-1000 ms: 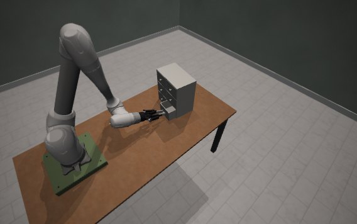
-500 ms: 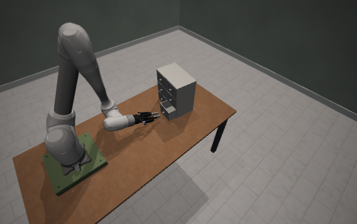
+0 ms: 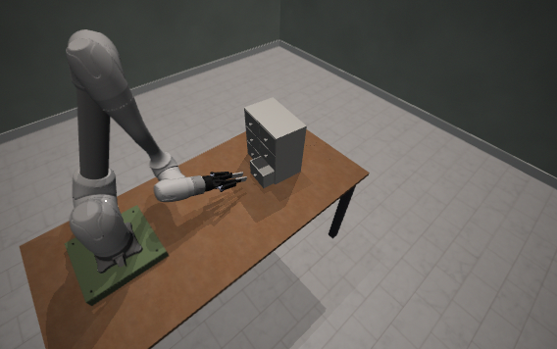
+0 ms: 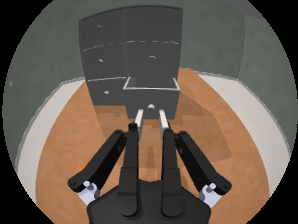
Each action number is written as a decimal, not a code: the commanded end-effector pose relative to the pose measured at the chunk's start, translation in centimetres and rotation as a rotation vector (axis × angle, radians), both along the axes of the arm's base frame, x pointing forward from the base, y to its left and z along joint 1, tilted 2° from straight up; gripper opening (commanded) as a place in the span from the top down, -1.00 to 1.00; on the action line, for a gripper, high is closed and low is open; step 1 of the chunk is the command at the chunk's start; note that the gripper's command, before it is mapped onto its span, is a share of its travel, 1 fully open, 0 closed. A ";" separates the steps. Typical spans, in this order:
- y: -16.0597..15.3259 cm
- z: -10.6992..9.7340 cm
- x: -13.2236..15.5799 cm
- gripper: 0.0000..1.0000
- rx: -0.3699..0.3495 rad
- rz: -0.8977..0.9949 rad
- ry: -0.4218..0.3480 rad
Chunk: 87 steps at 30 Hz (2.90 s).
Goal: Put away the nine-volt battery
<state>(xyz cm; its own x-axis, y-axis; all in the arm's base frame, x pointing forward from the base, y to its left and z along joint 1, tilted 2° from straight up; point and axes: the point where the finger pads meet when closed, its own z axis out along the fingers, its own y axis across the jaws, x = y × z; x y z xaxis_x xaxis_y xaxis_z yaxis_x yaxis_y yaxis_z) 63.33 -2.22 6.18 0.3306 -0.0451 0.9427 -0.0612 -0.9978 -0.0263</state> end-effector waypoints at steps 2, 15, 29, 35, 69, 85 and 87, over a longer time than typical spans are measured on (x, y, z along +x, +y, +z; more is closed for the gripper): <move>0.0 4.1 -2.1 0.60 0.001 0.000 0.002; 0.0 6.4 -3.3 0.60 0.001 0.000 0.004; 0.1 7.2 -4.2 0.60 0.007 0.003 0.107; 0.2 8.5 -5.5 0.60 0.018 0.009 0.263; 0.2 11.8 -8.9 0.60 0.042 0.019 0.671; 0.4 15.9 -13.1 0.60 0.072 0.031 1.169; 0.4 16.1 -13.4 0.60 0.074 0.032 1.196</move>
<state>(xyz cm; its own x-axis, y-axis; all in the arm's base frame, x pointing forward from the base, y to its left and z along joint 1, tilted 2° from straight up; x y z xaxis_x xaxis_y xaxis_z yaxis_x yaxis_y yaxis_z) 50.39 -1.58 22.08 0.9913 -0.0665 0.1137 -0.0646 -0.9977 -0.0199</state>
